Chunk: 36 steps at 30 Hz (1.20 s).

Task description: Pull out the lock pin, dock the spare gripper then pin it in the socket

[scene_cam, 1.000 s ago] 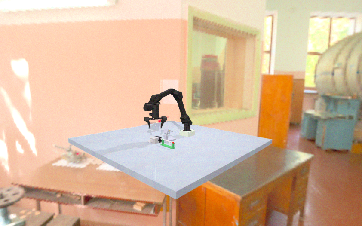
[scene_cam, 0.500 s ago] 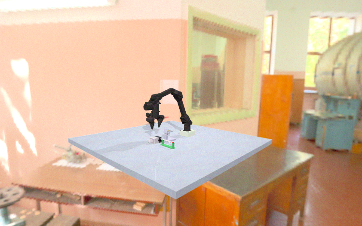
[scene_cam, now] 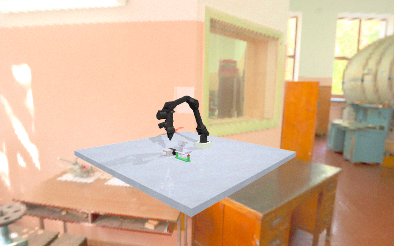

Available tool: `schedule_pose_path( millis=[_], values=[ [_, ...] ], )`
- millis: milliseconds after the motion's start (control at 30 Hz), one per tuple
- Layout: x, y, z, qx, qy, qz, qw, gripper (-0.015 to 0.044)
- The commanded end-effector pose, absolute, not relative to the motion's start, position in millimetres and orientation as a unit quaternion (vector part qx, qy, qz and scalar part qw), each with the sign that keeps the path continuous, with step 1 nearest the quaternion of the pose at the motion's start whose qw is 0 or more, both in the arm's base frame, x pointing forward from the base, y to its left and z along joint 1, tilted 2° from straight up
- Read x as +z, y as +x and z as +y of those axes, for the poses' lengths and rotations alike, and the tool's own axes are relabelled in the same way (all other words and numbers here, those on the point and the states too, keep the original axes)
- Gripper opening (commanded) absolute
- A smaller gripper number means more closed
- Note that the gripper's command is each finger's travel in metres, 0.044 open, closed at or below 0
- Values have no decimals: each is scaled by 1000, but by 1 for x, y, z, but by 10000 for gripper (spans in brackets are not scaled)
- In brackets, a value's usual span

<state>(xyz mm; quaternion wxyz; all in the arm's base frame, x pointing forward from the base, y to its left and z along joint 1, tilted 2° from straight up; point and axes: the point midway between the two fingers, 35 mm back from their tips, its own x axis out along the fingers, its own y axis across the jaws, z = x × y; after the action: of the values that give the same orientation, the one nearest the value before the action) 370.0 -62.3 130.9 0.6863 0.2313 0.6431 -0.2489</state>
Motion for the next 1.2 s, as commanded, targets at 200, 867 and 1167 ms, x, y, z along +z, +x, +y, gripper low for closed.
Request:
schedule_pose_path(
  millis=[200,867,1167],
  values=[
    [134,369,-62,-114,87,681,718,440],
    [66,372,-65,-68,39,687,722,440],
    [54,373,-65,-68,39,687,722,440]
  ],
)
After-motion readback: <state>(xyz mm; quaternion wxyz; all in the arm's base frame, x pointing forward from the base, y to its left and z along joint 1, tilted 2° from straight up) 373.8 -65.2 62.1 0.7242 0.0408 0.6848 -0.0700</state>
